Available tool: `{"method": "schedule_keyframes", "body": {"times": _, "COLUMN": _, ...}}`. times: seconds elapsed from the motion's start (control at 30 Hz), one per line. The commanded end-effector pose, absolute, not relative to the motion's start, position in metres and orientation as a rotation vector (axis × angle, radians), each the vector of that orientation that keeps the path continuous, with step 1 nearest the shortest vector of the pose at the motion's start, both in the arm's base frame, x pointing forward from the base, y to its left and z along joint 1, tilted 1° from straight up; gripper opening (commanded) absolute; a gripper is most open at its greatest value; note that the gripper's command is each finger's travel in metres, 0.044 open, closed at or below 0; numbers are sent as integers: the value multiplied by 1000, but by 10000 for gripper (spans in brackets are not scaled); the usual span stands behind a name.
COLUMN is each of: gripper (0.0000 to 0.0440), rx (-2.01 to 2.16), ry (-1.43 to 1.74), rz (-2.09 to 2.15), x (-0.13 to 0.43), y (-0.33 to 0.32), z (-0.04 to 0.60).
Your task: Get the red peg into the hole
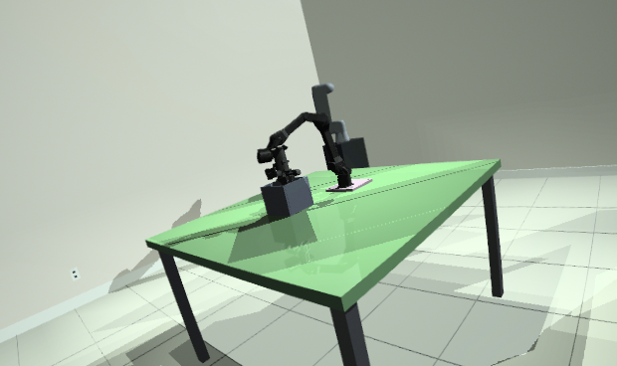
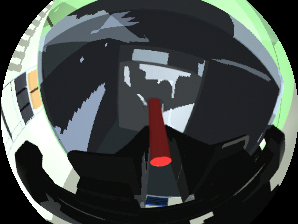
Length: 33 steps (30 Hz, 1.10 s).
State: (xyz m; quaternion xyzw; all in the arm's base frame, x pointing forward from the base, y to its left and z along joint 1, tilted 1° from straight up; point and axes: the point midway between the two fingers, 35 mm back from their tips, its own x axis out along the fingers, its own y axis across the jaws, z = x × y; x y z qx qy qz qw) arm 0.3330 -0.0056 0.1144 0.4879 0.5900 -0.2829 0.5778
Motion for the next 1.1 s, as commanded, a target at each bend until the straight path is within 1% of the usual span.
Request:
{"method": "schedule_keyframes", "body": {"times": 0.0, "gripper": 75, "rx": 1117, "ry": 1403, "rz": -638, "x": 336, "y": -3, "z": 101}}
{"method": "schedule_keyframes", "body": {"times": 0.1, "gripper": 145, "rx": 1104, "ry": 1417, "rz": -638, "x": 335, "y": -3, "z": 96}}
{"method": "schedule_keyframes", "body": {"times": 0.23, "gripper": 150, "rx": 1114, "ry": 1445, "rz": -644, "x": 335, "y": -5, "z": 99}}
{"method": "schedule_keyframes", "body": {"times": 1.07, "gripper": 142, "rx": 1273, "ry": 1434, "rz": -402, "x": 374, "y": -5, "z": 155}}
